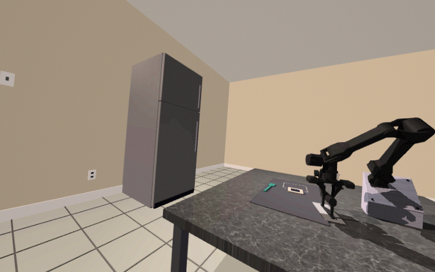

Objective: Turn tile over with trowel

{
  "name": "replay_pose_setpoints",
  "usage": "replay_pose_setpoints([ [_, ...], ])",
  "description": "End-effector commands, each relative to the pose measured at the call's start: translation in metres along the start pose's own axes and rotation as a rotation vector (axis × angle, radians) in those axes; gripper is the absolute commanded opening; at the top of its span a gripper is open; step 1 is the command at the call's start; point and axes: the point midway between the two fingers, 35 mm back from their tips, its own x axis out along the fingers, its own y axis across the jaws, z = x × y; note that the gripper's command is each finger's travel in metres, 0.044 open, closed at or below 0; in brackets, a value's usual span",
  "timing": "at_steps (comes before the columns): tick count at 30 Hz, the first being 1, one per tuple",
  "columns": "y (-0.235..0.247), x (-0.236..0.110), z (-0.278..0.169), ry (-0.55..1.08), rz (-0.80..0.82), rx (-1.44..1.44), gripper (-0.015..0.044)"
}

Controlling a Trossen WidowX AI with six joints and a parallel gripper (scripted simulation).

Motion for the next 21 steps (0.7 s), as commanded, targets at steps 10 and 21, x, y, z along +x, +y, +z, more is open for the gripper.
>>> replay_pose_setpoints([
  [10, -0.0003, 0.0006, 0.0009, -0.003, 0.000, 0.135, 0.0130],
  [21, -0.0004, 0.0006, 0.0009, -0.003, 0.000, 0.455, 0.0130],
])
